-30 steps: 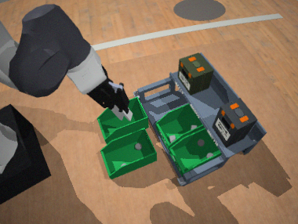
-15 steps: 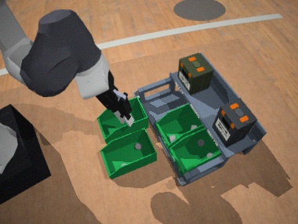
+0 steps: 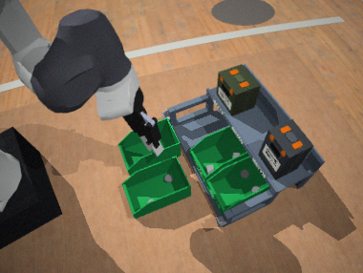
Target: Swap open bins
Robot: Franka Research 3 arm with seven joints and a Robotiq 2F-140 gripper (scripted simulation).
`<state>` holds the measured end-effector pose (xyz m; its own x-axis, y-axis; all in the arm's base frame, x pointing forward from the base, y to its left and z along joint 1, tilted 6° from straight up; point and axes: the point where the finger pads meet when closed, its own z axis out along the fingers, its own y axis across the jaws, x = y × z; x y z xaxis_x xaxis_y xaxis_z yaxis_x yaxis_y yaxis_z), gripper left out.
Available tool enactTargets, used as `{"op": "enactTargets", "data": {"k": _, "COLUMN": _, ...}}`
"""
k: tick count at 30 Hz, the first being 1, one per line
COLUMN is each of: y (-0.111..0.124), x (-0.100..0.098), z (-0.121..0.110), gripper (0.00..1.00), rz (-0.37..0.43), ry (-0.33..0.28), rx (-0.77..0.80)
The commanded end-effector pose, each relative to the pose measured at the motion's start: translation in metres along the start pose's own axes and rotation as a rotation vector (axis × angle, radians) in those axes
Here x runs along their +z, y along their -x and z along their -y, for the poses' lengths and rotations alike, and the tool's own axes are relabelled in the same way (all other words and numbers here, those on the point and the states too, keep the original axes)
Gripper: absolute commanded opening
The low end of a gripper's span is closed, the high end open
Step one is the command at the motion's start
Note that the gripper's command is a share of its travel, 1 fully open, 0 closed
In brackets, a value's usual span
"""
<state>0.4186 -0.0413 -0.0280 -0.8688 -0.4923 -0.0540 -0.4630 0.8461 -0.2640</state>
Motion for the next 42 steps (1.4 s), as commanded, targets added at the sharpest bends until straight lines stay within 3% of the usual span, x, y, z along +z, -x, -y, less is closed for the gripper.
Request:
{"op": "enactTargets", "data": {"k": 1, "y": -0.0036, "x": 0.0010, "z": 0.0012, "gripper": 0.15, "rz": -0.025, "ry": 0.010, "rx": 0.086}}
{"op": "enactTargets", "data": {"k": 16, "y": -0.0036, "x": 0.0010, "z": 0.0012, "gripper": 0.15, "rz": -0.054, "ry": 0.042, "rx": 0.242}}
{"op": "enactTargets", "data": {"k": 30, "y": -0.0036, "x": 0.0010, "z": 0.0012, "gripper": 0.15, "rz": -0.102, "ry": 0.114, "rx": 0.424}}
{"op": "enactTargets", "data": {"k": 42, "y": -0.0065, "x": 0.0003, "z": -0.0008, "gripper": 0.15, "rz": -0.126, "ry": 0.149, "rx": 0.476}}
